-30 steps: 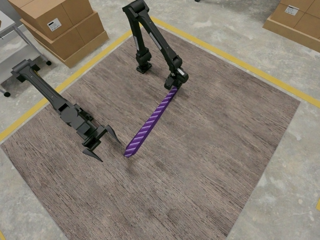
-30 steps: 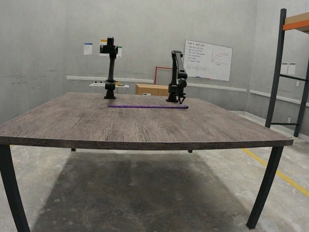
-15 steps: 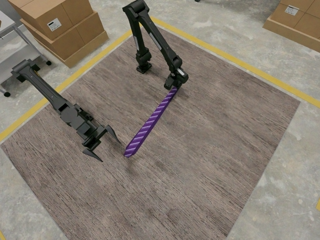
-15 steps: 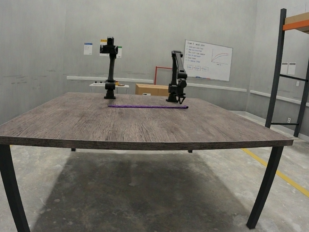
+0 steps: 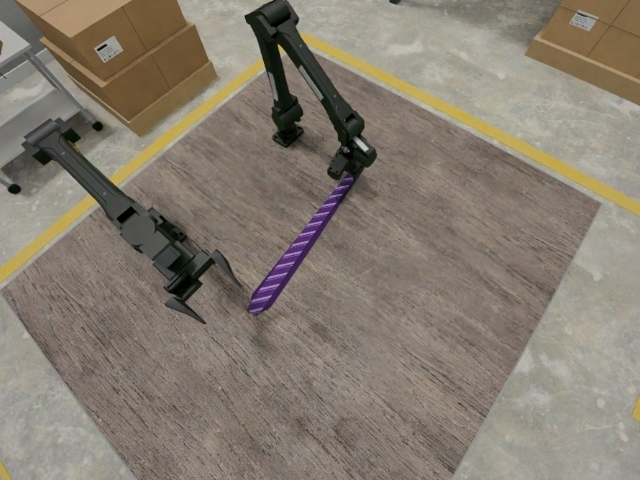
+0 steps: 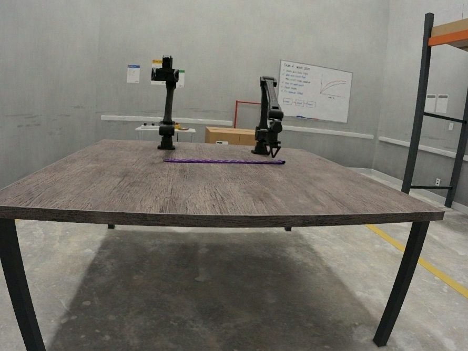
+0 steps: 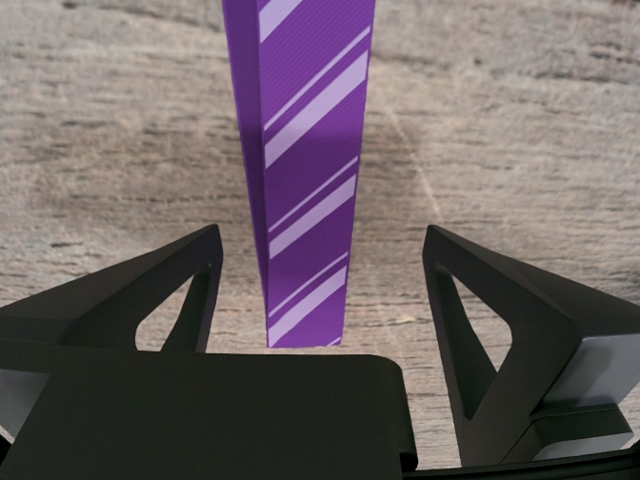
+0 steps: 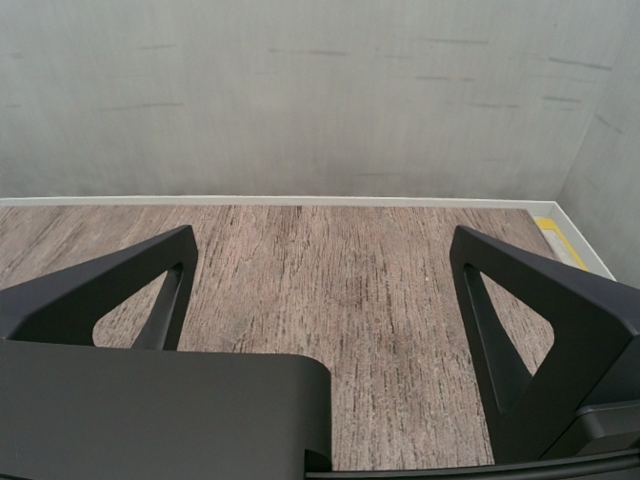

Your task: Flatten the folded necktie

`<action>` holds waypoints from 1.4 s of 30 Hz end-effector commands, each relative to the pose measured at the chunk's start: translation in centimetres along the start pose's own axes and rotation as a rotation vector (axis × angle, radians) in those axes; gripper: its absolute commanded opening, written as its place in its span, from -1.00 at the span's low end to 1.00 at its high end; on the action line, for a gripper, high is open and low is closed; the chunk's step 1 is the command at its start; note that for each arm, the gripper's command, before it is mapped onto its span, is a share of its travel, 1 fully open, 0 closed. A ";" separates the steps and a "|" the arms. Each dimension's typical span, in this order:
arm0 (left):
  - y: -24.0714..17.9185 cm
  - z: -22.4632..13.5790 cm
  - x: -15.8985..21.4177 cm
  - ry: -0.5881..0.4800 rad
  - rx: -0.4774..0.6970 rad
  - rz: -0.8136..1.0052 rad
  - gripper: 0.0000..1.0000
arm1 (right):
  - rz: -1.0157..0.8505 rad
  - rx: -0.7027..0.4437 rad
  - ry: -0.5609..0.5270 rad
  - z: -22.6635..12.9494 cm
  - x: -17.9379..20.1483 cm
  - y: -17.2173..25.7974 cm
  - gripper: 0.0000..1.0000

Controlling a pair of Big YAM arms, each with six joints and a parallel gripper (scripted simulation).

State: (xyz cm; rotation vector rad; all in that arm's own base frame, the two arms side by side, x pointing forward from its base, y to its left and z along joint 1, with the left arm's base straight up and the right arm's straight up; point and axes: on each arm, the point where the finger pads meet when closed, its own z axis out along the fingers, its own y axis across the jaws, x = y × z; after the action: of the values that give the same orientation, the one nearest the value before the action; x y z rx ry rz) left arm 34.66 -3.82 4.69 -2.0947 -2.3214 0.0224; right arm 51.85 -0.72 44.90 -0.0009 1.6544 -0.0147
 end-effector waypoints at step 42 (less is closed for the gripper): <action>2.6 -1.9 -1.1 -0.001 -0.020 0.020 0.56 | 0.011 -0.009 -0.063 -0.1 -3.2 0.7 1.00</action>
State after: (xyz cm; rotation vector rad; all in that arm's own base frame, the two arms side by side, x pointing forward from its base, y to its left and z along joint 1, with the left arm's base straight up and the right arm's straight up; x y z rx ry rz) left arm 34.77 -4.01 4.75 -2.0840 -2.2984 0.0488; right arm 51.85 -0.72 44.90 -0.0009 1.6544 -0.0147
